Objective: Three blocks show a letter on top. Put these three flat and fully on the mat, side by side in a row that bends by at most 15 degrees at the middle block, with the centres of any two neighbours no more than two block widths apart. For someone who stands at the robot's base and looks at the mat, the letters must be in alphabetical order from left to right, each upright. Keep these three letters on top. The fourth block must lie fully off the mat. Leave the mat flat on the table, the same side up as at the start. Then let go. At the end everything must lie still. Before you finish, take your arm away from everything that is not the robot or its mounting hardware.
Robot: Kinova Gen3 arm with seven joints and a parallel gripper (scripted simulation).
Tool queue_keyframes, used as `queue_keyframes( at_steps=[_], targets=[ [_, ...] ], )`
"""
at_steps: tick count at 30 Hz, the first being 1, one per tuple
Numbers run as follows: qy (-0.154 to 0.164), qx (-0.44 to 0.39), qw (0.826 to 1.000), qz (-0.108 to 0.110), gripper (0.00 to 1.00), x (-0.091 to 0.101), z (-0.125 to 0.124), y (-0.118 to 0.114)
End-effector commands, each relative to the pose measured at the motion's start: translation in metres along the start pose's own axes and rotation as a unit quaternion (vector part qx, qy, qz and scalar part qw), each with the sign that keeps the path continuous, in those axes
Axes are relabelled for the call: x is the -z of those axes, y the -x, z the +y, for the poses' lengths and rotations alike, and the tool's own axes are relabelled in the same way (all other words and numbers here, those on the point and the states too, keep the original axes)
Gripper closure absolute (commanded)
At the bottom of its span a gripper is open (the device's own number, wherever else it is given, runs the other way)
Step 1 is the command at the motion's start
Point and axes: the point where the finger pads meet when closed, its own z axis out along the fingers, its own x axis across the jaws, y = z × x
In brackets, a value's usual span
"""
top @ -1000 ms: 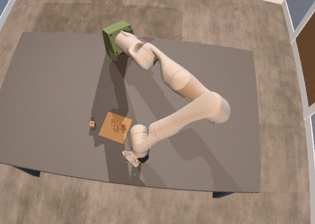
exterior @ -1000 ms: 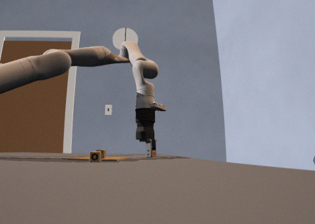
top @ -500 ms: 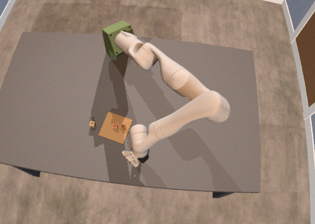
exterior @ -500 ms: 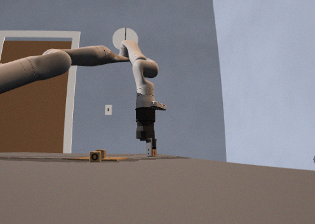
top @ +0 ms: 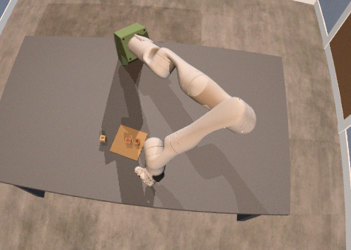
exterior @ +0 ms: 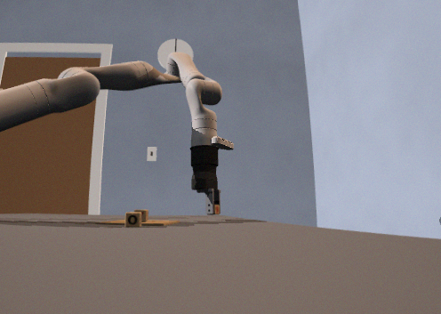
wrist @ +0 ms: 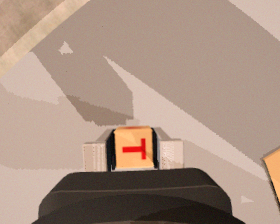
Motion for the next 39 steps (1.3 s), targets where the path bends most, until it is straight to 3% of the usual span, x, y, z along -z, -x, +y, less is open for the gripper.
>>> queue_keyframes(
  at_steps=[1, 10, 25, 39],
  targets=[
    [0.006, 0.000, 1.000, -0.001, 0.51, 0.002, 0.006, 0.004],
    [0.005, 0.002, 1.000, 0.001, 0.51, 0.013, 0.007, 0.003],
    [0.005, 0.001, 1.000, -0.002, 0.51, 0.054, 0.004, 0.004],
    [0.005, 0.001, 1.000, -0.001, 0.51, 0.079, 0.004, 0.004]
  ],
)
